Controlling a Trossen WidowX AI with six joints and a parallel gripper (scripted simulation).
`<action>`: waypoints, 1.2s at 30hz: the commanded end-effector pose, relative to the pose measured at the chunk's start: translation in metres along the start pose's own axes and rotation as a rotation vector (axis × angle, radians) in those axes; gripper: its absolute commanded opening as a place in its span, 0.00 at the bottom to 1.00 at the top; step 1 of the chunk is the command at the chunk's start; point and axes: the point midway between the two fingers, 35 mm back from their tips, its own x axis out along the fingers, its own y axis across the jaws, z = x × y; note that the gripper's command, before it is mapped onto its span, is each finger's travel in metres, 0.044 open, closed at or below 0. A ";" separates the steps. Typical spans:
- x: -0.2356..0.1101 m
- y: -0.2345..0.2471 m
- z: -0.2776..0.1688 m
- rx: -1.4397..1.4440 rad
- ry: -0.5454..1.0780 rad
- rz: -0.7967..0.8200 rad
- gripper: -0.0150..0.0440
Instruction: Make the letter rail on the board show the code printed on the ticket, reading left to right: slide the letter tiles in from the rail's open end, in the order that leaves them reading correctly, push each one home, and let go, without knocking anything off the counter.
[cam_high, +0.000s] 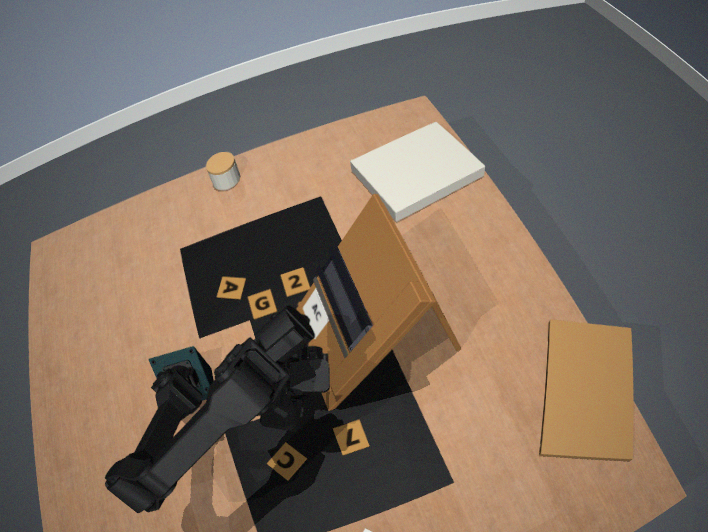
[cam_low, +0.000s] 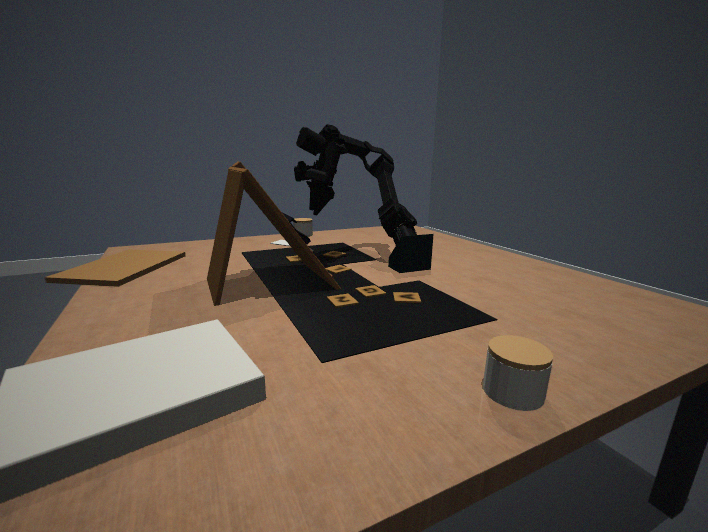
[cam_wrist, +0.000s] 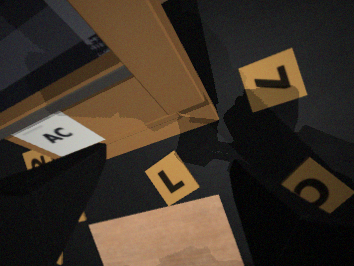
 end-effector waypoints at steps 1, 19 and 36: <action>0.029 -0.068 -0.015 0.921 -0.006 -0.195 0.83; 0.045 -0.137 -0.052 1.911 -0.180 -0.435 0.83; 0.046 -0.146 -0.056 2.013 -0.213 -0.460 0.83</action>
